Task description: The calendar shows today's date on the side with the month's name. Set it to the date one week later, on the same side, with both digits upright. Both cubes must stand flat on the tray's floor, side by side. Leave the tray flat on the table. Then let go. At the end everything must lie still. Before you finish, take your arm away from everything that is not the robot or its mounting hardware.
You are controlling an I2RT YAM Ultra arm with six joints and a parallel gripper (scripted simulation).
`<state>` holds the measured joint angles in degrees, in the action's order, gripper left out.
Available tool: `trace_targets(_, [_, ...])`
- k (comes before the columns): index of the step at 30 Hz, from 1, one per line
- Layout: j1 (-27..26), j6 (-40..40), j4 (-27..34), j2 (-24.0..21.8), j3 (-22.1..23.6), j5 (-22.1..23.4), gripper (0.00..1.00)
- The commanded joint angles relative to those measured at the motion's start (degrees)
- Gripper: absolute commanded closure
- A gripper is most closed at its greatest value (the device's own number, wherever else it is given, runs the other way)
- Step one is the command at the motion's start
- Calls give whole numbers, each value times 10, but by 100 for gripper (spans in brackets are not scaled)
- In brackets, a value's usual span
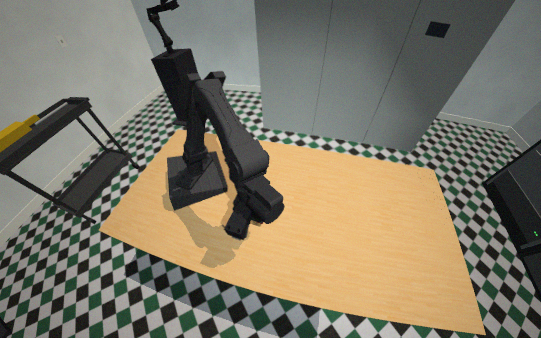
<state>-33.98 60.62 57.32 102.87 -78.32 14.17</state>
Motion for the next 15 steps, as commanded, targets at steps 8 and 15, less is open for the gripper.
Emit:
trace_targets(8, [-8,-10,60,-7,-21,0,74])
trace_targets(15, [14,13,61,-19,-14,-2,74])
